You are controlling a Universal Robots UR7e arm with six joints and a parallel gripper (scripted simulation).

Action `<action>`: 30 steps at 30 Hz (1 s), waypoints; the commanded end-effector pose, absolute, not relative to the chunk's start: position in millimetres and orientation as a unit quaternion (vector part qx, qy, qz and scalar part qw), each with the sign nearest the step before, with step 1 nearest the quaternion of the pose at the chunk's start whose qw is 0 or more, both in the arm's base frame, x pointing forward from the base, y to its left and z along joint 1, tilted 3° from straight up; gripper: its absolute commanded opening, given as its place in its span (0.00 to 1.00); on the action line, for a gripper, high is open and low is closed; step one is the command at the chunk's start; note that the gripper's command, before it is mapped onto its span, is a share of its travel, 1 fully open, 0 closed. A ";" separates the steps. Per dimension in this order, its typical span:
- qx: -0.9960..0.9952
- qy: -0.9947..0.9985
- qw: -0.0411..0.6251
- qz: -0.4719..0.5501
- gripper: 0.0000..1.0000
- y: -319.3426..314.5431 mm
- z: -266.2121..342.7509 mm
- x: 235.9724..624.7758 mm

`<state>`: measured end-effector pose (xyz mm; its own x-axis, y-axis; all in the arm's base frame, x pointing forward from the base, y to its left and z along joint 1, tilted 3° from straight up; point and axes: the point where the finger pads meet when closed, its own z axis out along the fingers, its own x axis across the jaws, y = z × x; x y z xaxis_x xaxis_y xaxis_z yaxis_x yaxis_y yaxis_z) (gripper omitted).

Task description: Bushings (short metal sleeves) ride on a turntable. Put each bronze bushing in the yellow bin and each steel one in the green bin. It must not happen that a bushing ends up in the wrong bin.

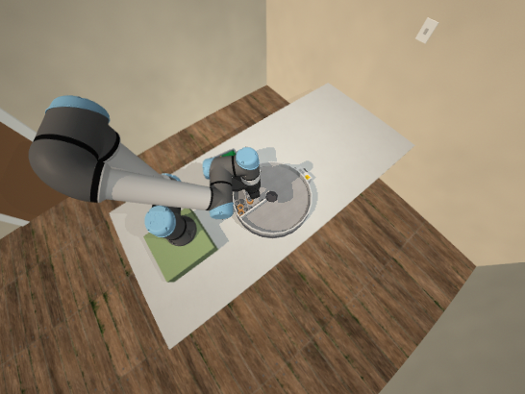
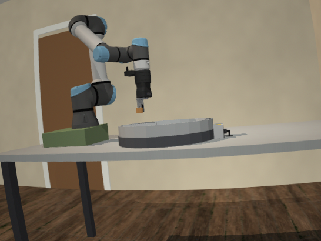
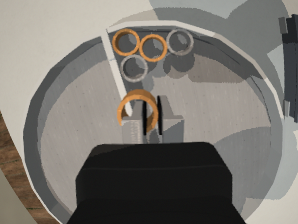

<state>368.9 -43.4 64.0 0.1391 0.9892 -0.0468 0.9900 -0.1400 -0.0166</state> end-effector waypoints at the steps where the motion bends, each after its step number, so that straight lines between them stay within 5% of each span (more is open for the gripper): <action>1: 0.755 0.656 0.009 -0.023 0.00 -43.4 67.3 369.1; 30: 0.755 0.656 0.009 -0.023 0.00 105.2 61.2 342.2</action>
